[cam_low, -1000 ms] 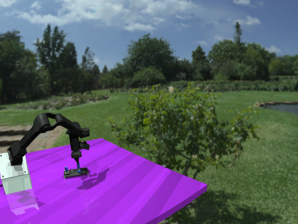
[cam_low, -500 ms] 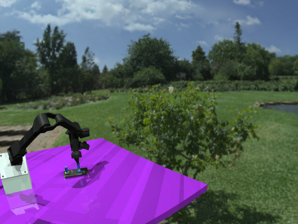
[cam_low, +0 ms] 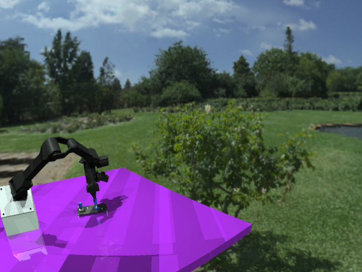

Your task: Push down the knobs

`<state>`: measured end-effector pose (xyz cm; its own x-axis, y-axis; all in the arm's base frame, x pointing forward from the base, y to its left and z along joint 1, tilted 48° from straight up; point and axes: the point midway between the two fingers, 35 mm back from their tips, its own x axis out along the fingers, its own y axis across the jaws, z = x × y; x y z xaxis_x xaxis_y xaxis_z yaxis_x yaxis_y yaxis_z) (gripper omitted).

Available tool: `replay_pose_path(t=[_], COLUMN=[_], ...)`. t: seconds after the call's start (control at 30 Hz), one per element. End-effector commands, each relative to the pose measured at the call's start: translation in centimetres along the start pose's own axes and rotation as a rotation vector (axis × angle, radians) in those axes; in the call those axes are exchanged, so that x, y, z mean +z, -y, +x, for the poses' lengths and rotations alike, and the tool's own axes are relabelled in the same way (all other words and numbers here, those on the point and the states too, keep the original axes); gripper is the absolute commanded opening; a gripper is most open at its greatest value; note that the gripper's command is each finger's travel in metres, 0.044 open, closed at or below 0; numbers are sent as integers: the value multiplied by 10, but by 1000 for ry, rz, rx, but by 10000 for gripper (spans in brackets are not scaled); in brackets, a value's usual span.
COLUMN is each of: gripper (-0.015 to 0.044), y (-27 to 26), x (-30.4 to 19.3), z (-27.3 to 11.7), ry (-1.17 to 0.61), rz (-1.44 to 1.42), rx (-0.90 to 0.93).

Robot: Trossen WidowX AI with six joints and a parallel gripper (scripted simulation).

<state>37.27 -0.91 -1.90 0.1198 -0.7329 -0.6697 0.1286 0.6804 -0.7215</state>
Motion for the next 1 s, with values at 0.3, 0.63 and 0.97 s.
replay_pose_path(t=[0.3, 0.63, 0.97], gripper=[0, 0, 0], y=[2, 2, 2], x=[1, 1, 1], z=[14, 15, 19], ry=[-12, -12, -12], rz=[16, 16, 16], rx=[-1, -1, -1])
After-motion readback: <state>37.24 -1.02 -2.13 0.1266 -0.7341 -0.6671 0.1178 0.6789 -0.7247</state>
